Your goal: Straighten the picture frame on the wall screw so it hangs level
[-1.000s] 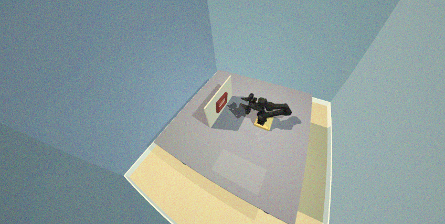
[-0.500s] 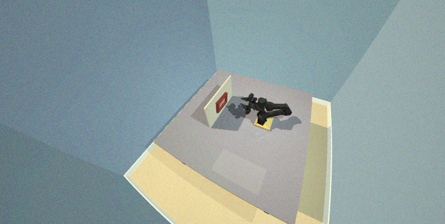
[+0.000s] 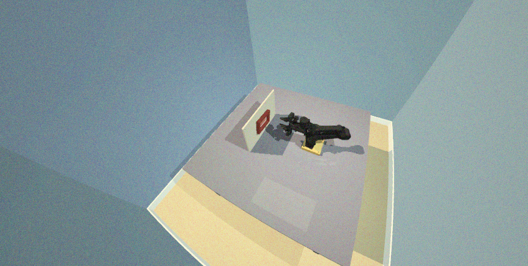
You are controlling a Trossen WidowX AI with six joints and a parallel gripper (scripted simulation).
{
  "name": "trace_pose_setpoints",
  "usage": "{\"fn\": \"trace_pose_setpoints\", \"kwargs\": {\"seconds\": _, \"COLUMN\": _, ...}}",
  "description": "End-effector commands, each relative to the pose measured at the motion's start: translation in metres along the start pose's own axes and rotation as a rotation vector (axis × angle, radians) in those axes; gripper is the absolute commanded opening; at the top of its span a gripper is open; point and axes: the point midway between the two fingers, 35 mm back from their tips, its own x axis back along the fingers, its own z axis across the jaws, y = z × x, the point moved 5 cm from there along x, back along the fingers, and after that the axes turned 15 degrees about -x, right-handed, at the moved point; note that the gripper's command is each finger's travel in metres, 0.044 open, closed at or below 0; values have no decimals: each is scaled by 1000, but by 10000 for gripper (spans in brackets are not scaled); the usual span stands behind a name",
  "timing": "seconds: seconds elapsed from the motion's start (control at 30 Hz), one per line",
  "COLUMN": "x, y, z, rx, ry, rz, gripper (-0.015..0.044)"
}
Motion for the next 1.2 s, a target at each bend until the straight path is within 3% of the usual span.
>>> {"fn": "trace_pose_setpoints", "kwargs": {"seconds": 0.0, "x": -20, "y": 15, "z": -12, "rx": 84, "ry": 7, "rz": 34, "gripper": 260}}
{"fn": "trace_pose_setpoints", "kwargs": {"seconds": 0.67, "x": -33, "y": 8, "z": -14, "rx": 84, "ry": 7, "rz": 34, "gripper": 260}}
{"fn": "trace_pose_setpoints", "kwargs": {"seconds": 1.17, "x": -108, "y": 7, "z": -15, "rx": 84, "ry": 12, "rz": 36, "gripper": 260}}
